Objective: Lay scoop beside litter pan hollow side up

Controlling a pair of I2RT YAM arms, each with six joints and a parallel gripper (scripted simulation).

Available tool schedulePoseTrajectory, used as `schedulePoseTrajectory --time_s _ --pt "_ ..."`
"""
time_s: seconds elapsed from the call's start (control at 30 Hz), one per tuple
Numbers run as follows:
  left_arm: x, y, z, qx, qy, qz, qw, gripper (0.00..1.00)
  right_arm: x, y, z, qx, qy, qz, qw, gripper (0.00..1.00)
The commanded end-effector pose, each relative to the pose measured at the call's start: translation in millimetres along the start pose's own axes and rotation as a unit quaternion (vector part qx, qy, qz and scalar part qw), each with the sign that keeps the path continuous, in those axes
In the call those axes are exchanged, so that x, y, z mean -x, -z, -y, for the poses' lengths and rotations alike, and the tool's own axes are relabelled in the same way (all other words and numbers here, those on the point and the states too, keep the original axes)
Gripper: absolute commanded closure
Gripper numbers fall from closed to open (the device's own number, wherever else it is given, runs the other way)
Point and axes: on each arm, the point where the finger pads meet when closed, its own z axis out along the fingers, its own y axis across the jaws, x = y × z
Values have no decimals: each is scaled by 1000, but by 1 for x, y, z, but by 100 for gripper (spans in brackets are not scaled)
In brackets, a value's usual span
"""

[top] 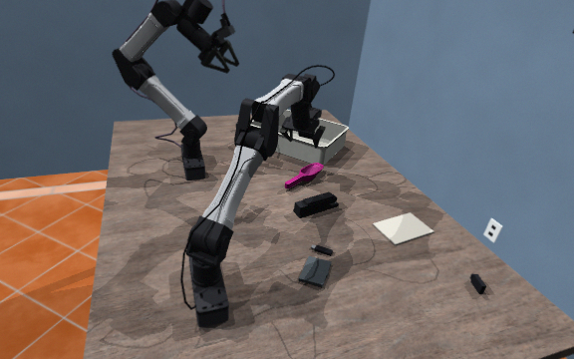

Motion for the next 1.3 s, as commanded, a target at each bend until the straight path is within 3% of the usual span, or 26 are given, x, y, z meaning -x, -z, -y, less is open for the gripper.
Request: schedulePoseTrajectory --time_s 0.0,1.27 --pt "6 2 -1 1 1 9 1000 0 7 5 1 4 3 11 1000 0" --pt "6 2 -1 1 1 9 1000 0 7 13 1 1 1 15 1000 0"
